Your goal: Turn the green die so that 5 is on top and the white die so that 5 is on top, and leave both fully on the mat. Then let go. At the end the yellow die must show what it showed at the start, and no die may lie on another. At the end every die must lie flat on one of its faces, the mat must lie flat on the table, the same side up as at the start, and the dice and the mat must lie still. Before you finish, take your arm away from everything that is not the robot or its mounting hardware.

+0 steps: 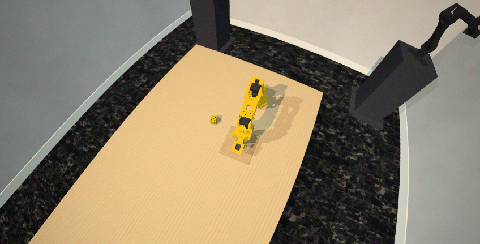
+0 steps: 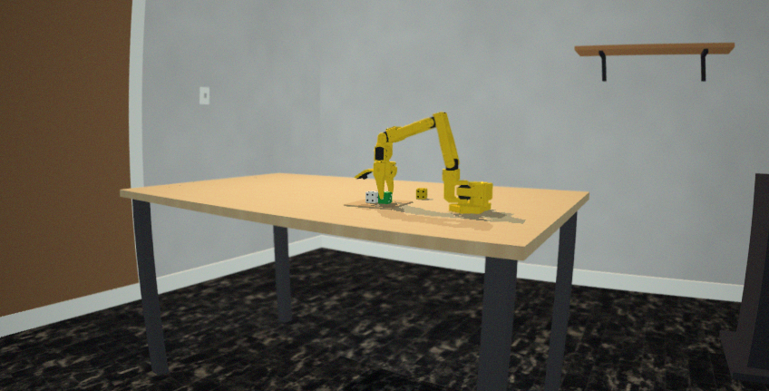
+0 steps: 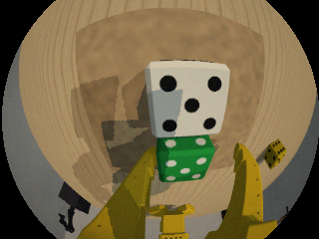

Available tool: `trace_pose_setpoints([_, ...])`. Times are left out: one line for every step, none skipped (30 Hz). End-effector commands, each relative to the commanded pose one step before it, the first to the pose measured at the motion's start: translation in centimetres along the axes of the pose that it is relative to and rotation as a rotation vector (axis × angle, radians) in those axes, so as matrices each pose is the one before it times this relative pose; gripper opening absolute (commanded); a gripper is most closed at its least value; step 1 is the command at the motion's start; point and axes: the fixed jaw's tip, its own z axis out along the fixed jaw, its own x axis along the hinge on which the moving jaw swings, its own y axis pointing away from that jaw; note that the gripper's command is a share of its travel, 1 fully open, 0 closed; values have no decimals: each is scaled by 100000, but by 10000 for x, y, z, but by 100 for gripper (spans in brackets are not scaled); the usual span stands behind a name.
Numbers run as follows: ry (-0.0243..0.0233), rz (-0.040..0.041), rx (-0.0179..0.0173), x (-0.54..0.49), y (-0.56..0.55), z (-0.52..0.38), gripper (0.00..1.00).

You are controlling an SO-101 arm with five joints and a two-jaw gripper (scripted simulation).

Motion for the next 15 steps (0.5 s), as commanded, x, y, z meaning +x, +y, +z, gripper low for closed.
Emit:
trace_pose_setpoints([-2485, 15, -181, -3298, -1328, -2998, 36])
trace_pose_setpoints([0, 0, 0, 0, 0, 0, 36])
trace_pose_setpoints([0, 0, 0, 0, 0, 0, 36])
trace_pose_setpoints([3, 0, 0, -1, 0, -24, 36])
trace_pose_setpoints([0, 0, 0, -27, 0, -131, 36])
trace_pose_setpoints([0, 0, 0, -73, 6, -341, 36])
trace_pose_setpoints([0, 0, 0, -133, 0, -621, 36])
trace_pose_setpoints([0, 0, 0, -187, 13, -944, 36])
trace_pose_setpoints([0, 0, 0, -254, 7, -1309, 36])
trace_pose_setpoints([0, 0, 0, -310, 13, -1686, 36])
trace_pose_setpoints([0, 0, 0, -348, 19, -2063, 36])
trace_pose_setpoints([0, 0, 0, -379, 13, -2429, 36])
trace_pose_setpoints([0, 0, 0, -374, 20, -2771, 36])
trace_pose_setpoints([0, 0, 0, -356, 14, -3077, 36])
trace_pose_setpoints([0, 0, 0, -307, 14, -3336, 36])
